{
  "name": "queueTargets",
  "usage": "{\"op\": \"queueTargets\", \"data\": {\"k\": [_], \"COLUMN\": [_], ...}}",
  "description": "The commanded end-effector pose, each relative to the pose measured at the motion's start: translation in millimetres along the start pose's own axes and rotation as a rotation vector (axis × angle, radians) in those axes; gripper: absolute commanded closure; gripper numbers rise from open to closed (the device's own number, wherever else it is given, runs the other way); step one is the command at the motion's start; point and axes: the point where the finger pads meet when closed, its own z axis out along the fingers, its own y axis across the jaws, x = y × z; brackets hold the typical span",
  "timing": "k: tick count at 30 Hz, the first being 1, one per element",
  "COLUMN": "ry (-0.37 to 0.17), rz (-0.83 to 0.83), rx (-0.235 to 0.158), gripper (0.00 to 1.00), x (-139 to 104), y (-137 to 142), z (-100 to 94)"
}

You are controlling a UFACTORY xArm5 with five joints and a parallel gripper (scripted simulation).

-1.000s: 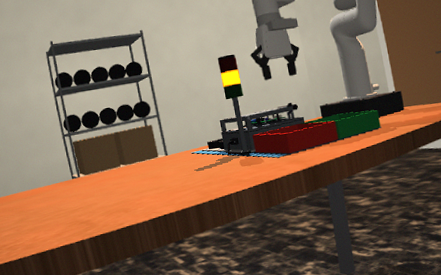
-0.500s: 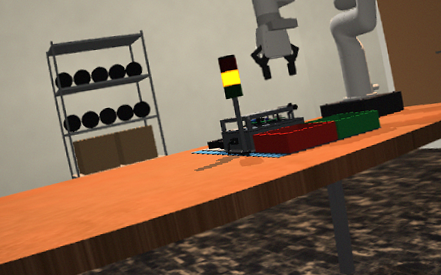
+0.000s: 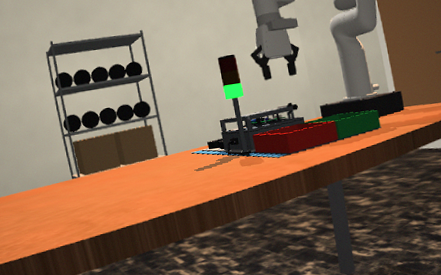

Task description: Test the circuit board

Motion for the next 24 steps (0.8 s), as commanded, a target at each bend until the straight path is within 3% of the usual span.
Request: {"op": "queueTargets", "data": {"k": [1,8,9,24], "ry": [0.001,0.001,0.001,0.001], "rz": [0.0,0.0,0.0,0.0], "rx": [-0.004,-0.004,-0.004,-0.004], "gripper": [0.0,0.0,1.0,1.0], "x": [0.2,0.2,0.2,0.2], "y": [1.2,1.2,1.2,1.2], "z": [-1.2,-1.2,-1.2,-1.2]}}
